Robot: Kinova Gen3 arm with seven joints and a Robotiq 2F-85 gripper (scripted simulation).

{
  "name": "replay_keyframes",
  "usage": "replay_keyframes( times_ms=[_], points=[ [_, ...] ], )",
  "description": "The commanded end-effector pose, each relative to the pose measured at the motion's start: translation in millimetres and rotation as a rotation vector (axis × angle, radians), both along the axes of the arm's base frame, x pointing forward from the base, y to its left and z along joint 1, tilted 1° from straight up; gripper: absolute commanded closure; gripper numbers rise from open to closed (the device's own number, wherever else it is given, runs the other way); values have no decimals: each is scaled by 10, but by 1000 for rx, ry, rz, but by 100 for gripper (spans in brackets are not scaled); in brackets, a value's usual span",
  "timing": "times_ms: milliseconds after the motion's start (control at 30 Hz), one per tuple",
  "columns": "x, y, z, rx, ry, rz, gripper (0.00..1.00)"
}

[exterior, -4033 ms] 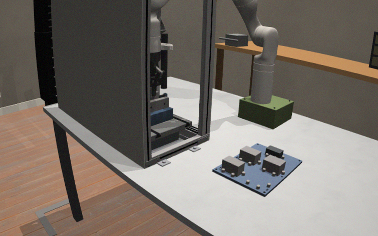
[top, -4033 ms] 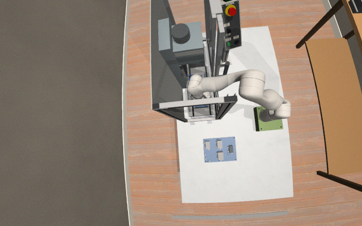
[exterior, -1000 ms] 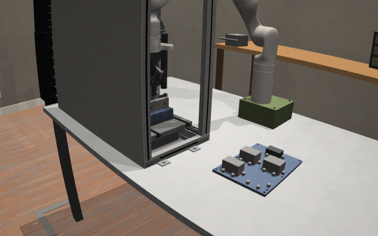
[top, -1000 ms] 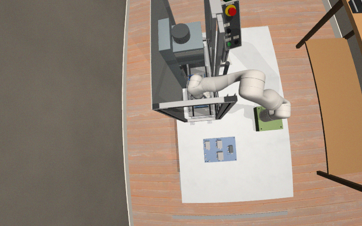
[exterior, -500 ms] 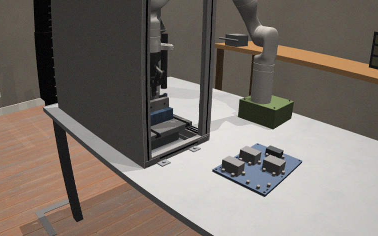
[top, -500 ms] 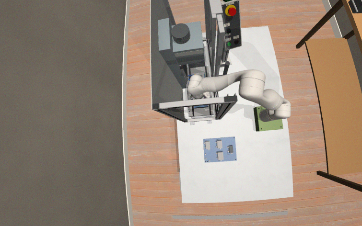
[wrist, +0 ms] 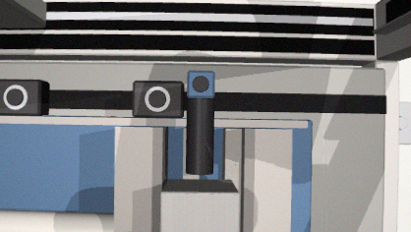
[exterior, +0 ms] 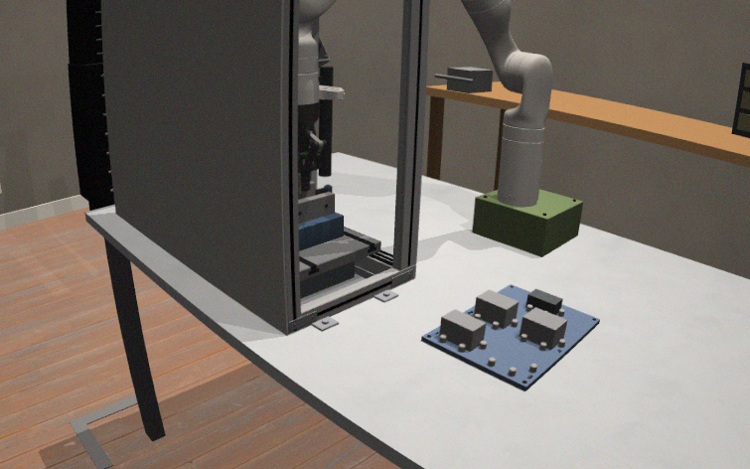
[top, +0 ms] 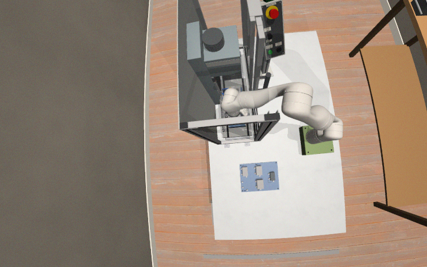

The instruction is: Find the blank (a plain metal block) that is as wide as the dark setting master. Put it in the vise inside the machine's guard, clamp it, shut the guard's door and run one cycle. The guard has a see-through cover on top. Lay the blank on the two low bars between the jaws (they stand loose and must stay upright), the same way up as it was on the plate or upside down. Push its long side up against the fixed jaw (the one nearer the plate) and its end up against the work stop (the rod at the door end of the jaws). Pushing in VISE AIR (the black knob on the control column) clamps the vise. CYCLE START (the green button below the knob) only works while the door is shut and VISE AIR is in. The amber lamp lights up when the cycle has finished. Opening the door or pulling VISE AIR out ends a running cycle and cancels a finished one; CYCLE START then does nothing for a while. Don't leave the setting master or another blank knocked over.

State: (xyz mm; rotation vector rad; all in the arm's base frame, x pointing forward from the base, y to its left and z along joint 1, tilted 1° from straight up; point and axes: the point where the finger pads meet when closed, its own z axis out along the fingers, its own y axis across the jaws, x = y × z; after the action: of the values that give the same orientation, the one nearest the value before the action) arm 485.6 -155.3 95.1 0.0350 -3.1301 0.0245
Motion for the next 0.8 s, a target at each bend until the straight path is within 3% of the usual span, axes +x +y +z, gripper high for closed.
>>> replay_keyframes(
  times_ms=[0, 767],
  points=[
    [18, 37, 8, 5, -7, -4, 90],
    [18, 37, 8, 5, -7, -4, 90]
  ],
)
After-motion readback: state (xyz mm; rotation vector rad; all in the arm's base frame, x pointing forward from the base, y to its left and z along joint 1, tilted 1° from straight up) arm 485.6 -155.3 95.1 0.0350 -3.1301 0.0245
